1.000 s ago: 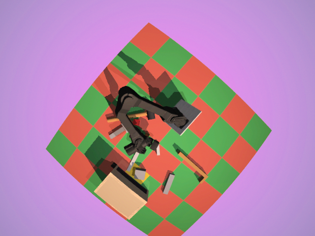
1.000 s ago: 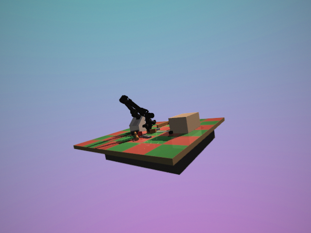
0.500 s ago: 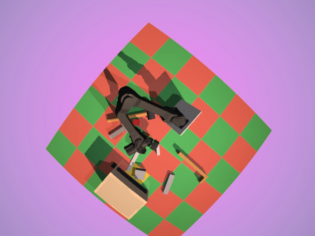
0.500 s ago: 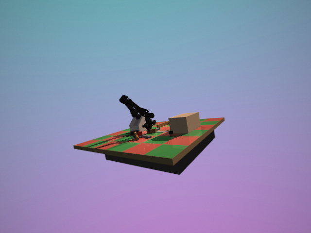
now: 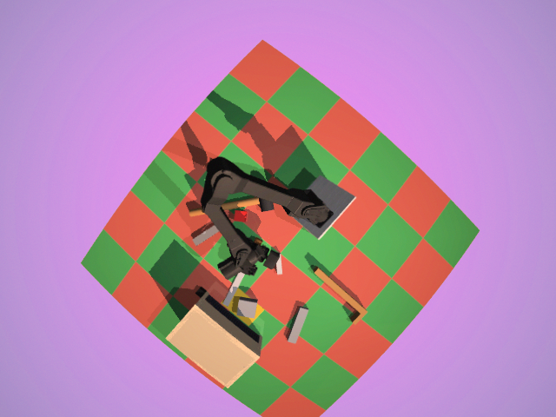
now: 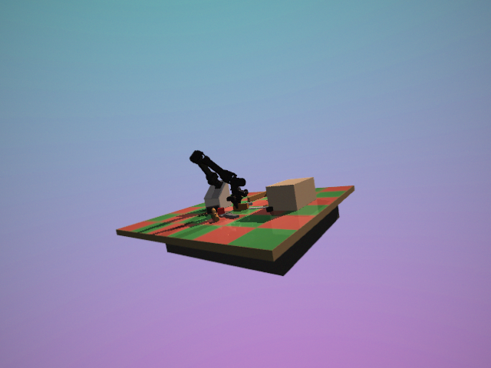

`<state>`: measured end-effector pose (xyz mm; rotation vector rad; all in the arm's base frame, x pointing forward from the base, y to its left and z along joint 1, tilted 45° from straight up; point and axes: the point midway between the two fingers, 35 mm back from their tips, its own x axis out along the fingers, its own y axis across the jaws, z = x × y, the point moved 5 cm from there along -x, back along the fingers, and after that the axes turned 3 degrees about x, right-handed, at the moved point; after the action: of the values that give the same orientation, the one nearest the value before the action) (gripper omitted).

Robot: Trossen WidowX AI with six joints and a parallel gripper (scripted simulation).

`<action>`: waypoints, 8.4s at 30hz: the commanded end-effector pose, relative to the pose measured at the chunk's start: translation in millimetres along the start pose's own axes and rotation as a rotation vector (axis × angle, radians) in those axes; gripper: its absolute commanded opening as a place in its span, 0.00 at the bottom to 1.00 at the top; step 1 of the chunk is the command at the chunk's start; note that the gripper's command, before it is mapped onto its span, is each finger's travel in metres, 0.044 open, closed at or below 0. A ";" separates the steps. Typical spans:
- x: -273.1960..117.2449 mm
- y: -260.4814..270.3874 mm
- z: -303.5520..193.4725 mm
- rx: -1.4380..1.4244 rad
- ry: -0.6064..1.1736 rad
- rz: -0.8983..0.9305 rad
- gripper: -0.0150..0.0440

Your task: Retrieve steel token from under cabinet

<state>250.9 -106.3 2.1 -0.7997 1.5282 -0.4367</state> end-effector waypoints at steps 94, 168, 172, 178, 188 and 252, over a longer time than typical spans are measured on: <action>-1.6 5.1 108.4 0.005 -0.010 -0.002 0.25; -3.2 3.7 175.7 0.009 -0.014 -0.002 0.25; -3.3 3.5 179.0 0.009 -0.014 -0.002 0.25; -3.4 3.4 182.7 0.009 -0.014 -0.002 0.25; -2.1 14.5 181.9 0.009 -0.014 -0.001 0.25; -1.8 28.3 150.5 0.007 -0.012 -0.001 0.25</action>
<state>396.8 -56.5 -35.7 -0.7917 1.5060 -0.4422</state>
